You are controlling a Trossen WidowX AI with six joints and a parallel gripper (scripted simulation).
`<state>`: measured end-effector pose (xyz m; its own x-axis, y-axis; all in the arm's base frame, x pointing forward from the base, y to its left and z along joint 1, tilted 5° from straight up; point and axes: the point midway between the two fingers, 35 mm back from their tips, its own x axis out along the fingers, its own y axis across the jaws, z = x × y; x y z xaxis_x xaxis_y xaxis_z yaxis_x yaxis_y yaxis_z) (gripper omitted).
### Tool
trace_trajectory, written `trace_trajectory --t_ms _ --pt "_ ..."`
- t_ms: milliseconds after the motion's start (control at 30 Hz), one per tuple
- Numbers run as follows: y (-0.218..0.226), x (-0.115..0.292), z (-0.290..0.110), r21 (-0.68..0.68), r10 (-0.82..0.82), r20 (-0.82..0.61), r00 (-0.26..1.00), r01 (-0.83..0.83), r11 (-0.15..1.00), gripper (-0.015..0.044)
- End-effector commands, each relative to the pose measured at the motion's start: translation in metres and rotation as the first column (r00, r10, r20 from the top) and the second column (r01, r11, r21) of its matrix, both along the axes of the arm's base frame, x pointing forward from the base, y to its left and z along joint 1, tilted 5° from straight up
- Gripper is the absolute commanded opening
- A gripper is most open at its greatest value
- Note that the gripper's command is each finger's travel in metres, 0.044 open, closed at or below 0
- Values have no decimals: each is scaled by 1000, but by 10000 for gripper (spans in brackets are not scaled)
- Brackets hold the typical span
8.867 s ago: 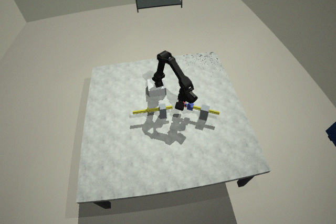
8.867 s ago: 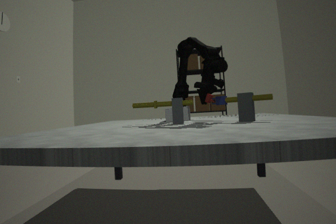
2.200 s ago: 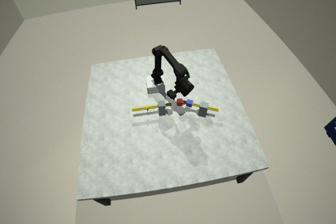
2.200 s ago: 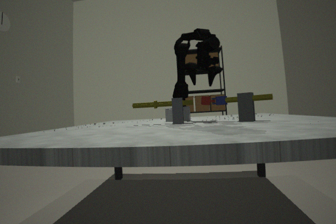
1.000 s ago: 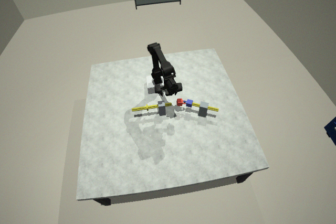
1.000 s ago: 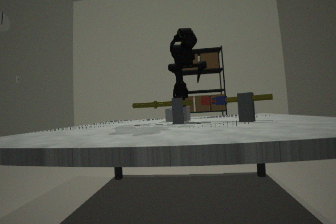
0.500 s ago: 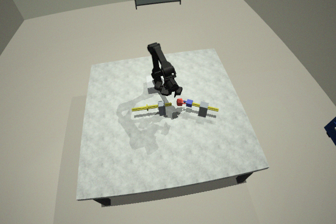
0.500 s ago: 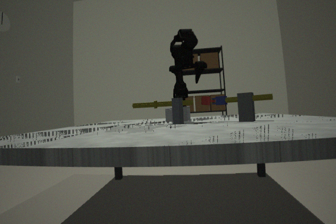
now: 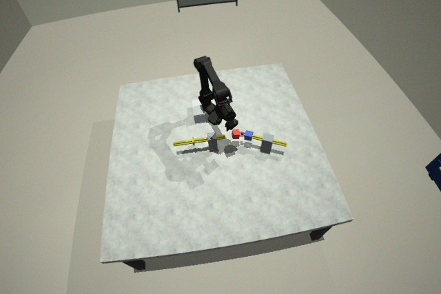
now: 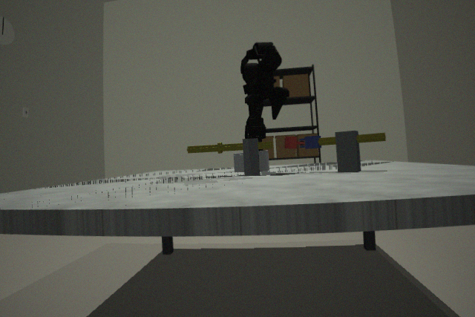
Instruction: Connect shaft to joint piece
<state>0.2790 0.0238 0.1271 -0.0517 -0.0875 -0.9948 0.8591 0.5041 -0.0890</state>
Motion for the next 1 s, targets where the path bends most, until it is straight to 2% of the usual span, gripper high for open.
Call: trace_trajectory --t_ms 0,333,700,967 --pt "0 0 -2 -15 -104 8 995 104 994 440" --pt "0 0 -6 -41 -375 42 926 377 925 440" --pt "1 0 -10 -55 -637 92 766 642 765 440" --pt "1 0 -13 -56 -667 99 738 674 737 440"
